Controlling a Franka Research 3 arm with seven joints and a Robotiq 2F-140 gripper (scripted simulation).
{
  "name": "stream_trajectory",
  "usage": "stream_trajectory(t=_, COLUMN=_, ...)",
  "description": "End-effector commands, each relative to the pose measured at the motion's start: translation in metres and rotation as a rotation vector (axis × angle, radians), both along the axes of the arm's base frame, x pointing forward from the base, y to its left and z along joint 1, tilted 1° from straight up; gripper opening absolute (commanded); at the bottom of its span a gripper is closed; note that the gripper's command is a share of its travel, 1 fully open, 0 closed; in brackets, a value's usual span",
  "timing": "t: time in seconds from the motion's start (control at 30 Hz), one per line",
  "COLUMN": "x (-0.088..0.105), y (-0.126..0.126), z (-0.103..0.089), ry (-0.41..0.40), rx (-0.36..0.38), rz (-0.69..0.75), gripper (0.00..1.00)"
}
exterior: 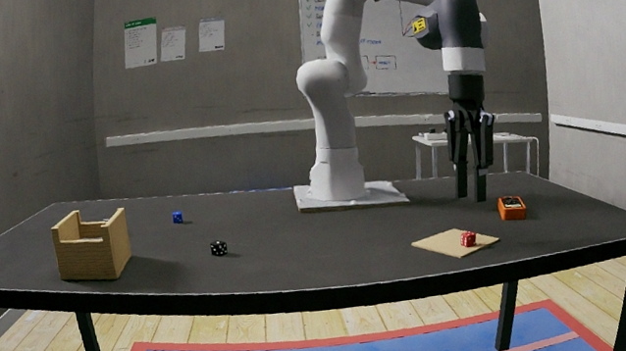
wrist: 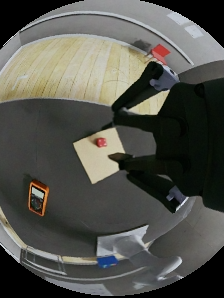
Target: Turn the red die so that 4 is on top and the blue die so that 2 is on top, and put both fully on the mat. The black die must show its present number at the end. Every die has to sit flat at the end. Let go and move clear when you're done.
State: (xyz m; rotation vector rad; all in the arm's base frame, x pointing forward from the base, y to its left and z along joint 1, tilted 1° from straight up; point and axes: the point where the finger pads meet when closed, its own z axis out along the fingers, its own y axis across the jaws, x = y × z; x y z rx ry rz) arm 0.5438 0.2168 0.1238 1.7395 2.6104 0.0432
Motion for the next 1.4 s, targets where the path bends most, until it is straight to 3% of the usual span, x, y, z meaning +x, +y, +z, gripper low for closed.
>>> stream_trajectory(t=0.0, x=-0.004, y=-0.001, z=0.000, ry=0.010, rx=-0.006, rz=-0.009, gripper=1.00)
stream_trajectory(t=0.7, x=-0.002, y=-0.005, z=0.001, ry=0.007, rx=-0.007, rz=-0.003, gripper=1.00)
stream_trajectory(t=0.77, x=0.006, y=-0.029, z=0.008, ry=-0.004, rx=-0.015, rz=-0.009, gripper=1.00)
stream_trajectory(t=0.8, x=0.012, y=-0.053, z=0.015, ry=-0.014, rx=-0.023, rz=-0.014, gripper=1.00)
stream_trajectory(t=0.83, x=0.012, y=-0.053, z=0.015, ry=-0.014, rx=-0.023, rz=-0.014, gripper=1.00)
stream_trajectory(t=0.87, x=0.019, y=-0.085, z=0.023, ry=-0.026, rx=-0.033, rz=-0.022, gripper=1.00)
stream_trajectory(t=0.9, x=0.019, y=-0.085, z=0.023, ry=-0.026, rx=-0.033, rz=-0.022, gripper=1.00)
stream_trajectory(t=0.93, x=0.022, y=-0.115, z=0.030, ry=-0.039, rx=-0.046, rz=-0.032, gripper=1.00)
stream_trajectory(t=1.0, x=0.024, y=-0.126, z=0.033, ry=-0.039, rx=-0.046, rz=-0.032, gripper=1.00)
stream_trajectory(t=1.03, x=0.026, y=-0.165, z=0.041, ry=-0.050, rx=-0.061, rz=-0.044, gripper=1.00)
stream_trajectory(t=1.07, x=0.027, y=-0.175, z=0.044, ry=-0.050, rx=-0.061, rz=-0.044, gripper=1.00)
stream_trajectory(t=1.1, x=0.027, y=-0.175, z=0.044, ry=-0.050, rx=-0.061, rz=-0.044, gripper=1.00)
stream_trajectory(t=1.13, x=0.024, y=-0.215, z=0.051, ry=-0.060, rx=-0.078, rz=-0.059, gripper=1.00)
stream_trajectory(t=1.17, x=0.024, y=-0.231, z=0.054, ry=-0.060, rx=-0.078, rz=-0.059, gripper=1.00)
stream_trajectory(t=1.23, x=0.024, y=-0.231, z=0.054, ry=-0.060, rx=-0.078, rz=-0.059, gripper=1.00)
stream_trajectory(t=1.27, x=0.016, y=-0.280, z=0.062, ry=-0.066, rx=-0.094, rz=-0.075, gripper=1.00)
stream_trajectory(t=1.33, x=0.014, y=-0.291, z=0.064, ry=-0.066, rx=-0.094, rz=-0.075, gripper=1.00)
stream_trajectory(t=1.37, x=0.003, y=-0.325, z=0.067, ry=-0.067, rx=-0.108, rz=-0.092, gripper=1.00)
